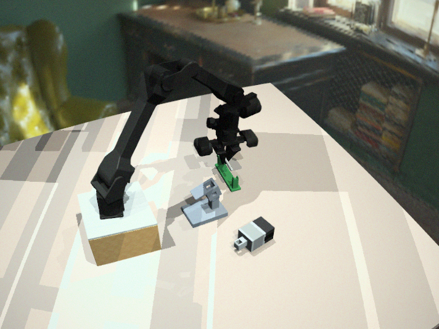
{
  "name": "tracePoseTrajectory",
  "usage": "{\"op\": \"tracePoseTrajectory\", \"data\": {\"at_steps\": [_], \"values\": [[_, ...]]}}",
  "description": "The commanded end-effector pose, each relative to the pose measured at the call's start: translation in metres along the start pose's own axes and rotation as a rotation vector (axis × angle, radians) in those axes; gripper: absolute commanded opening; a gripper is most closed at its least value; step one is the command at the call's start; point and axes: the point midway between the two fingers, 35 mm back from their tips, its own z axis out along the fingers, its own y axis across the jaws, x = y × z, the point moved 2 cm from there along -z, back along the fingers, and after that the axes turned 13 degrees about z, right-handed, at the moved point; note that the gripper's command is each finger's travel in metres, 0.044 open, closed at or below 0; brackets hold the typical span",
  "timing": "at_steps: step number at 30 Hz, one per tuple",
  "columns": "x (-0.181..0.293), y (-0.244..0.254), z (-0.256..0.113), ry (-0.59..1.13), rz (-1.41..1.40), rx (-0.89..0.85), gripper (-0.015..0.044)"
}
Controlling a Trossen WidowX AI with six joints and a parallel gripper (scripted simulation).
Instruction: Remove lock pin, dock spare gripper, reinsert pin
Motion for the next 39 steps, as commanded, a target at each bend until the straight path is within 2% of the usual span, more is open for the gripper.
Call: {"op": "tracePoseTrajectory", "data": {"at_steps": [1,12,39], "values": [[0.011,-0.004,-0.005,-0.002,-0.004,0.000,0.0000],[0.035,-0.014,-0.013,0.000,-0.005,0.000,0.0000],[0.038,-0.015,0.023,0.002,-0.005,0.008,0.0000]]}}
